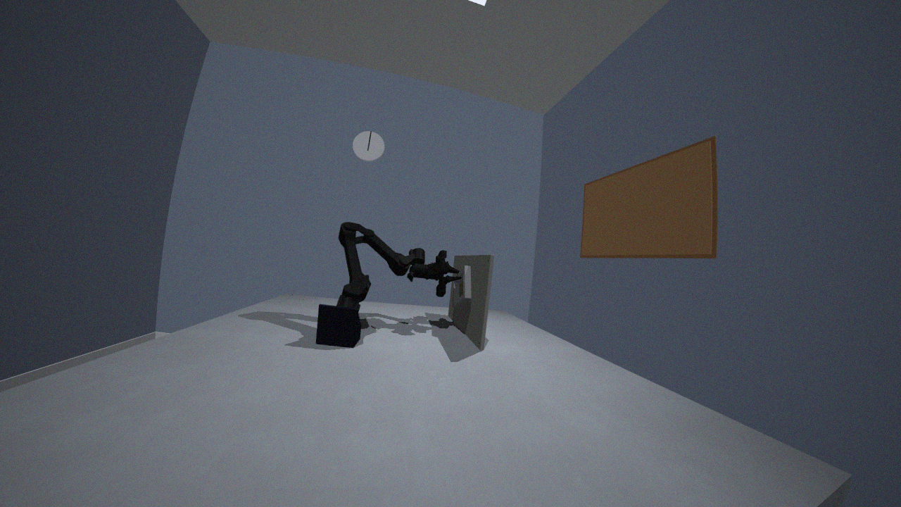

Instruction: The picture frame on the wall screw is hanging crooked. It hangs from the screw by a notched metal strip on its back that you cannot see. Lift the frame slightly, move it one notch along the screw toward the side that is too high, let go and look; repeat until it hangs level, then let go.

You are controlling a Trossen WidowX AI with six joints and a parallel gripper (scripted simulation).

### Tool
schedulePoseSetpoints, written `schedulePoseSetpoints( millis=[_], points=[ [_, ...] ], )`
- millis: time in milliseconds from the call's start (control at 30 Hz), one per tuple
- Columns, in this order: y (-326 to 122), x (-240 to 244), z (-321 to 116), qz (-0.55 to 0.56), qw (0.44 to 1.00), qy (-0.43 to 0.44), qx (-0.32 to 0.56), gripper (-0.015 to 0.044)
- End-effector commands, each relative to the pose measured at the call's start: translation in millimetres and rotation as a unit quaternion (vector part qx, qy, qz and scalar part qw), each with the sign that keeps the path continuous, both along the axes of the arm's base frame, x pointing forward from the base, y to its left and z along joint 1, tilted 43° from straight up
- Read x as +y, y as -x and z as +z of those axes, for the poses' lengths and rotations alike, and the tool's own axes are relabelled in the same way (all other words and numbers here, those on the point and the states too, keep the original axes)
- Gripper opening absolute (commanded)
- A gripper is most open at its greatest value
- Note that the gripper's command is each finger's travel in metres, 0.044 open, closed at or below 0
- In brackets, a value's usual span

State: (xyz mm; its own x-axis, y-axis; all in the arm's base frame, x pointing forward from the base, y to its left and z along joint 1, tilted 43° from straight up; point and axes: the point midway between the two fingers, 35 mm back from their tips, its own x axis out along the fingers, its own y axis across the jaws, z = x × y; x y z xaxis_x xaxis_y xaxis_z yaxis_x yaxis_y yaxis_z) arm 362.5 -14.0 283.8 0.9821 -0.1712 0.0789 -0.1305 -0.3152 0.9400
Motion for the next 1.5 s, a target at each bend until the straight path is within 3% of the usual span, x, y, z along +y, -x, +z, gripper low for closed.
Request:
schedulePoseSetpoints(
  millis=[0,1467],
  points=[
    [0.5,-2.9,0.9,-0.003,1.0,-0.002,-0.003,0.0],
    [1.1,-7.1,-1.2,-0.003,1.0,-0.002,-0.003,0.0]
  ],
)
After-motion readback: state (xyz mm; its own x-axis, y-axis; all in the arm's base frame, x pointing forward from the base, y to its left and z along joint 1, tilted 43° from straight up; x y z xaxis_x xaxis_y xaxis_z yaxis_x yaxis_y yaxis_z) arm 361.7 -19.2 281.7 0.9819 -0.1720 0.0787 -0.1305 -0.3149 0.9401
